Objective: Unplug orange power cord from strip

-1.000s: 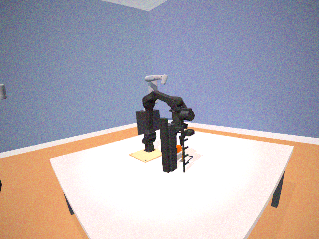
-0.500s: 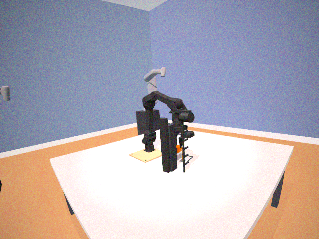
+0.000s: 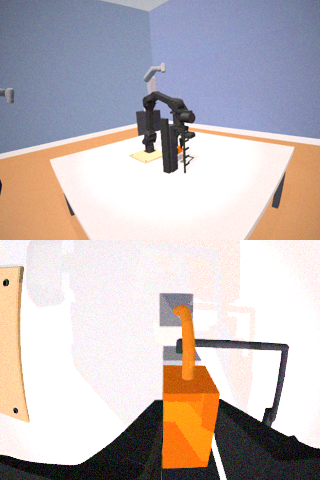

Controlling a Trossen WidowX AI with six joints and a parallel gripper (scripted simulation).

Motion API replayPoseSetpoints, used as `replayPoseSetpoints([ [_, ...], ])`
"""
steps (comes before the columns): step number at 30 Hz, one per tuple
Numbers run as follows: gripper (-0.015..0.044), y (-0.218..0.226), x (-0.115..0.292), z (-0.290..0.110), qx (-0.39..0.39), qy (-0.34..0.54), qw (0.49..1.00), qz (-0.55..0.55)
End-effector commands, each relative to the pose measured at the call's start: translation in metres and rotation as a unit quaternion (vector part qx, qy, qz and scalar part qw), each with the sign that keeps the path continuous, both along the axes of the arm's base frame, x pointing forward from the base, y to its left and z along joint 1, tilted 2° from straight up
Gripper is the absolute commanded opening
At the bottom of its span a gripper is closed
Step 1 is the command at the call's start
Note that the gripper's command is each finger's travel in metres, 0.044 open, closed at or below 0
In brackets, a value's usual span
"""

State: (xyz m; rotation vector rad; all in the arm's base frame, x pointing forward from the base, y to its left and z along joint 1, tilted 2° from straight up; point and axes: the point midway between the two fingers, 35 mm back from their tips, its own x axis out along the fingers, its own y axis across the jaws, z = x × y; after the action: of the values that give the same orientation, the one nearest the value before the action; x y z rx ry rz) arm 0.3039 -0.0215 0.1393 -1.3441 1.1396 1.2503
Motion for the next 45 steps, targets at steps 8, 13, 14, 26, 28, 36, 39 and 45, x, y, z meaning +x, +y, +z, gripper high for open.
replayPoseSetpoints([
  [8, 0.0, 0.019, -0.001, 0.0, 0.003, 0.0, 1.0, 0.001],
  [13, 0.0, 0.027, -0.001, 0.0, 0.003, 0.0, 1.0, 0.001],
  [14, 0.0, 0.029, -0.001, 0.0, 0.003, 0.0, 1.0, 0.001],
  [26, 0.0, 0.048, -0.005, 0.0, 0.005, 0.0, 1.0, 0.002],
  [28, 0.0, 0.052, -0.006, 0.0, 0.005, 0.0, 1.0, 0.002],
  [36, 0.021, 0.037, -0.005, -0.002, 0.005, 0.0, 1.0, 0.003],
  [39, 0.0289, 0.037, -0.005, -0.002, 0.005, 0.0, 1.0, 0.003],
  [45, 0.044, 0.056, -0.007, 0.001, 0.006, 0.0, 1.0, 0.003],
])
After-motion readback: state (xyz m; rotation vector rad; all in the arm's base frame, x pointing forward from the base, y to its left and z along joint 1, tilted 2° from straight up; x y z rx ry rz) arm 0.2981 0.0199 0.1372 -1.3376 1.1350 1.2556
